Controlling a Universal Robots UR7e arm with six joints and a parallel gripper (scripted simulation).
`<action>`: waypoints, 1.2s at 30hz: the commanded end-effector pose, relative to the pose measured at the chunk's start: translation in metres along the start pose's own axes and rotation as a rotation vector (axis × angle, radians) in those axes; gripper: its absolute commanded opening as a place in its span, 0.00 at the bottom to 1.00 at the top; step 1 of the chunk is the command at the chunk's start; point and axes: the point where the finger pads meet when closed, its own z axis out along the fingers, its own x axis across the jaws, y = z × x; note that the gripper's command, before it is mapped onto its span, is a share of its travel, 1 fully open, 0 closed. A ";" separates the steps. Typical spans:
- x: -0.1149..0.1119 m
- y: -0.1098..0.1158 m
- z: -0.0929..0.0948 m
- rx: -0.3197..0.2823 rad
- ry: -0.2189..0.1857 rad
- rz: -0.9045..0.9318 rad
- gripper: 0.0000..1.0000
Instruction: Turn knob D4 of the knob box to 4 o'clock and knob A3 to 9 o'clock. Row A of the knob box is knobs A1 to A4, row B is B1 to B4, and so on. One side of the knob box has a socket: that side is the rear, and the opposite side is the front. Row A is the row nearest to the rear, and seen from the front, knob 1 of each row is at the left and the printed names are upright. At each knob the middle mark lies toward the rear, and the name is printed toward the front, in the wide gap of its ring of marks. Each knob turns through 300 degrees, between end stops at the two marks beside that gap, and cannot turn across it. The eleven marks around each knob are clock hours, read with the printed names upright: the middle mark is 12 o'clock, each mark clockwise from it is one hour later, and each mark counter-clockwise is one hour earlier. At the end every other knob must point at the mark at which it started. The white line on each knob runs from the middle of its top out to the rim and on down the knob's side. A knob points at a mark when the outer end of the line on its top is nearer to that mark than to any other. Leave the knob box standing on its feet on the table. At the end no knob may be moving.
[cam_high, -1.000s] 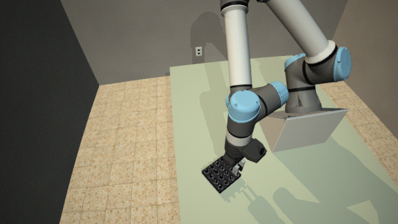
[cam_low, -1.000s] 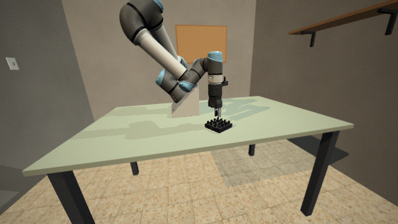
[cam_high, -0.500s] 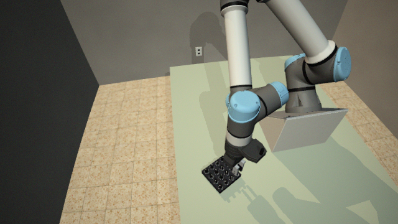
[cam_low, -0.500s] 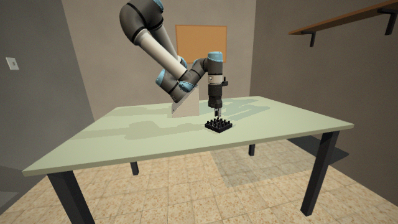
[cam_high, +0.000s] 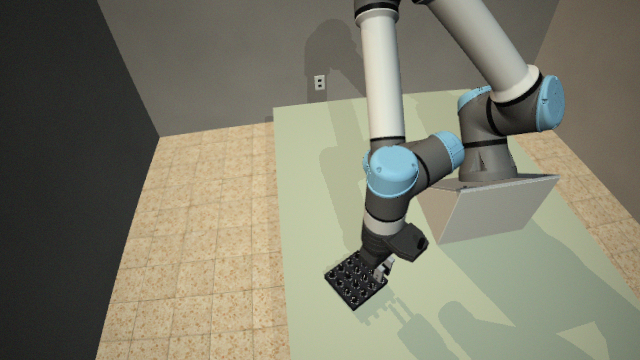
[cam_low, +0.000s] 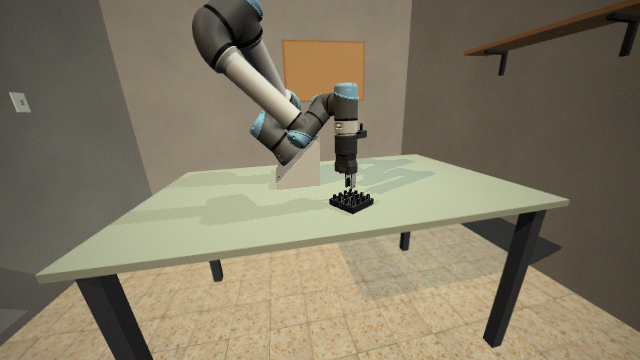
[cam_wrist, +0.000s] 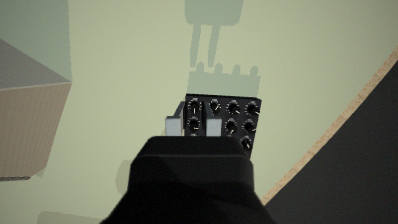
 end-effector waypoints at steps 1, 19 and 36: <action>0.000 0.000 0.000 0.000 0.001 0.000 0.46; 0.000 0.000 0.002 0.000 0.001 0.000 0.46; 0.000 0.000 0.013 0.000 0.001 0.000 0.46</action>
